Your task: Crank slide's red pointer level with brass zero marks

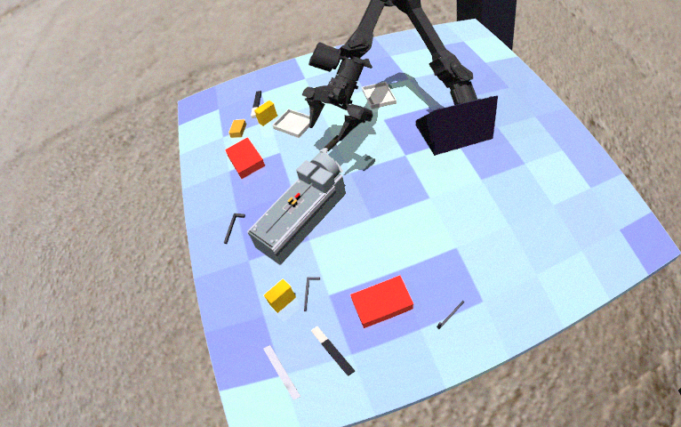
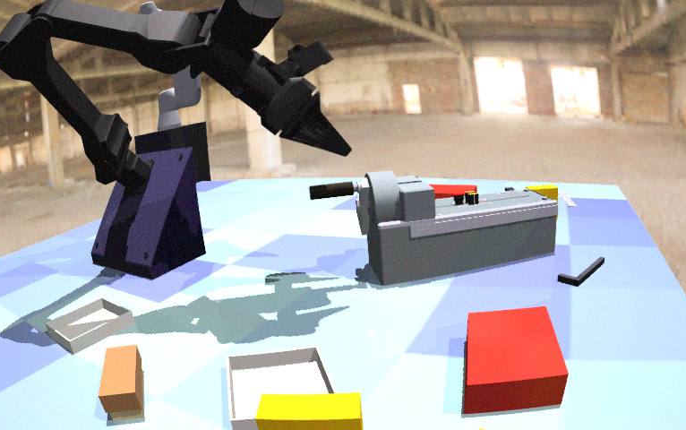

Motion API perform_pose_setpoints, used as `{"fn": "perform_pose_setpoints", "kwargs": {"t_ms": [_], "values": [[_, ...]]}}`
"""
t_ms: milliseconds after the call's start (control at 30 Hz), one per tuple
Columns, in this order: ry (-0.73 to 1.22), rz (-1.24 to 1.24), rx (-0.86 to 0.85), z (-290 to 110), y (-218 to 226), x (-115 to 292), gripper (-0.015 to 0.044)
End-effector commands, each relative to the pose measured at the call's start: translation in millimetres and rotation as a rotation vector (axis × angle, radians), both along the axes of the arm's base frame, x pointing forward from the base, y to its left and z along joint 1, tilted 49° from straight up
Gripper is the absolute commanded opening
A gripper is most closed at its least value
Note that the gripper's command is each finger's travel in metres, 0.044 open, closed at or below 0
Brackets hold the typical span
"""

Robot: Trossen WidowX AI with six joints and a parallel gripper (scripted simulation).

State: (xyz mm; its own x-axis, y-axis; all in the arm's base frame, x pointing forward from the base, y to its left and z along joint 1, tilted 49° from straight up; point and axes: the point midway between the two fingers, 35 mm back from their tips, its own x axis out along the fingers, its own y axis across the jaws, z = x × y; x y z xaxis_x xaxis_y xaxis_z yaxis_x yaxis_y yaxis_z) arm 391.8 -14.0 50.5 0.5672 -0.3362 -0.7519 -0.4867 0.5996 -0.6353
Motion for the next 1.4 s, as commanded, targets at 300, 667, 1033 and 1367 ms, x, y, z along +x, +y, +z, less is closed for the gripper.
{"fn": "perform_pose_setpoints", "kwargs": {"t_ms": [300,667,1033,1367], "values": [[0.009,0.008,0.001,-17.8,-16.2,-2.8,0.044],[0.009,0.007,0.001,-29.7,-29.8,-3.6,0.044],[0.009,0.008,0.0,-41.3,-43.4,-5.5,0.044],[0.008,0.008,-0.002,-48.8,-52.6,-7.5,0.0414]]}}
